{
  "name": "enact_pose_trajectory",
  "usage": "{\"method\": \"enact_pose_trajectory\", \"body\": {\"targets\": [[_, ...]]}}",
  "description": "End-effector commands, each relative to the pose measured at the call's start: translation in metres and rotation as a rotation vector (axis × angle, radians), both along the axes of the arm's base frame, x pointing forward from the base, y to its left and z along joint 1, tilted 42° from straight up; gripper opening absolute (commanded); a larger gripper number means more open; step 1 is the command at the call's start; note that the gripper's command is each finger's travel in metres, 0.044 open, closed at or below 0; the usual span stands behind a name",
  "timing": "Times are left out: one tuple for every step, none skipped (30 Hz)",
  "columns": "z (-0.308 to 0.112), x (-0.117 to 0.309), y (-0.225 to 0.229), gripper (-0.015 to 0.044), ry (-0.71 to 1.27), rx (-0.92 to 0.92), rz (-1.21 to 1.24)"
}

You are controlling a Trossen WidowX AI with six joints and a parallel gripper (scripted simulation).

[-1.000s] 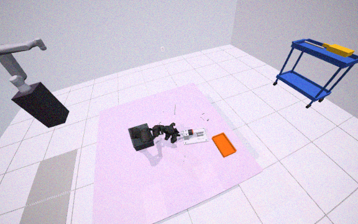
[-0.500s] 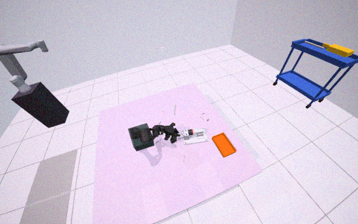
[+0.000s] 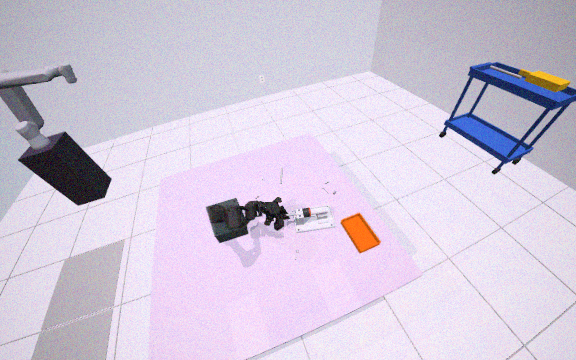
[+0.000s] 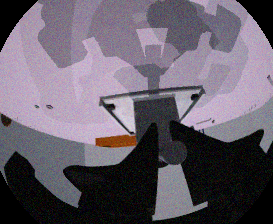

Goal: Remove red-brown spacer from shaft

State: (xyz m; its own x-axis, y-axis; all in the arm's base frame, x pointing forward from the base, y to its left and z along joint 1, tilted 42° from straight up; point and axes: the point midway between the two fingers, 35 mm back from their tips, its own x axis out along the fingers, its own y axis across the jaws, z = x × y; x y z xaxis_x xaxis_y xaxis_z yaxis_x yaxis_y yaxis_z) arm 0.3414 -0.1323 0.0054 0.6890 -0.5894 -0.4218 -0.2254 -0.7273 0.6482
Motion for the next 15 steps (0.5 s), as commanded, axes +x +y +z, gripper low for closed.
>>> {"method": "enact_pose_trajectory", "body": {"targets": [[0.0001,-0.0014,-0.0001,0.0,0.003,-0.004,0.0],[0.0001,-0.0015,0.0,0.0,0.003,-0.004,0.0],[0.0001,-0.0017,0.0,0.0,0.003,-0.004,0.0],[0.0001,-0.0017,0.0,0.0,0.003,-0.004,0.0],[0.0001,-0.0017,0.0,0.0,0.003,-0.004,0.0],[0.0,-0.0018,0.0,0.0,0.003,-0.004,0.0],[0.0,-0.002,0.0,0.0,0.003,-0.004,0.0],[0.0,-0.002,0.0,0.0,0.003,-0.004,0.0],[0.0,-0.0021,0.0001,0.0,0.003,-0.004,0.0],[0.0,-0.0022,0.0001,0.0,0.003,-0.004,0.0],[0.0,-0.0023,0.0001,0.0,0.003,-0.004,0.0],[0.0,-0.0023,0.0001,0.0,0.003,-0.004,0.0],[-0.0001,-0.0024,0.0001,0.0,0.003,-0.004,0.0],[-0.0001,-0.0025,0.0001,0.0,0.003,-0.004,0.0],[-0.0001,-0.0026,0.0002,0.0,0.003,-0.004,0.0]]}}
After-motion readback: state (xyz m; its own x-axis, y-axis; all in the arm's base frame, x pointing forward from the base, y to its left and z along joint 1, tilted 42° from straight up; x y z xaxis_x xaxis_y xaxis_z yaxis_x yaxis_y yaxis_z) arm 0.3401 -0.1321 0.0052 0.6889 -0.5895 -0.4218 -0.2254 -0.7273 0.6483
